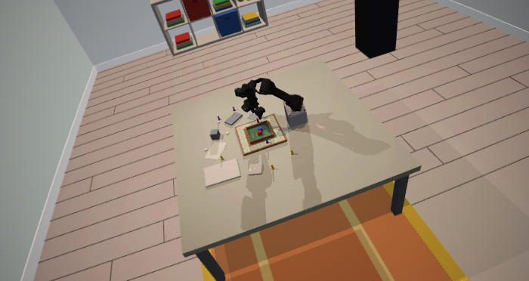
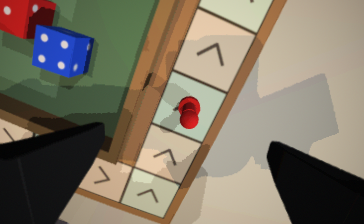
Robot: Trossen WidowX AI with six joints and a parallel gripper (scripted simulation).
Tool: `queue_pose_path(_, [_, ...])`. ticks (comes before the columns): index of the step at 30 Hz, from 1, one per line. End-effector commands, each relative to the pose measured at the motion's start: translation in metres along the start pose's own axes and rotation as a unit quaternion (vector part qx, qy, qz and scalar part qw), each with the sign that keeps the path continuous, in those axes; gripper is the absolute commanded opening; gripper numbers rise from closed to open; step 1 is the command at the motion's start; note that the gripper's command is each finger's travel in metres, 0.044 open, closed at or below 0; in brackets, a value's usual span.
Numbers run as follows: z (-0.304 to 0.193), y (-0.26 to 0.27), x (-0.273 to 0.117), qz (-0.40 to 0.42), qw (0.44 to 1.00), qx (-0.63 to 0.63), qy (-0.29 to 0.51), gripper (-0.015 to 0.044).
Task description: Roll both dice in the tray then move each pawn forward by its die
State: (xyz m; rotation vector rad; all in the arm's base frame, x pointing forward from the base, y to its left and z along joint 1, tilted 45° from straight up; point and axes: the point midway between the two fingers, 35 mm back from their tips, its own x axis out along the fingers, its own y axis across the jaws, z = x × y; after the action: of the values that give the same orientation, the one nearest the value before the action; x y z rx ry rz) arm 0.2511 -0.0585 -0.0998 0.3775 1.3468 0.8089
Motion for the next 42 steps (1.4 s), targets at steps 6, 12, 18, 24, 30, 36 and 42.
queue_pose_path(6, [0.040, 0.057, -0.015, -0.017, 0.997, 0.081, 0.002, 0.0282])
queue_pose_path(12, [0.068, 0.144, -0.015, -0.014, 0.983, 0.185, -0.002, 0.0200])
queue_pose_path(18, [0.068, 0.210, -0.012, 0.001, 0.966, 0.259, 0.000, 0.0200])
queue_pose_path(24, [0.066, 0.215, -0.012, 0.002, 0.964, 0.266, 0.001, 0.0200])
queue_pose_path(30, [0.066, 0.216, -0.002, 0.003, 0.964, 0.266, 0.001, 0.0200])
queue_pose_path(36, [0.066, 0.216, 0.007, 0.003, 0.964, 0.266, 0.001, 0.0200])
queue_pose_path(42, [0.066, 0.215, 0.017, 0.002, 0.964, 0.266, 0.001, 0.0200])
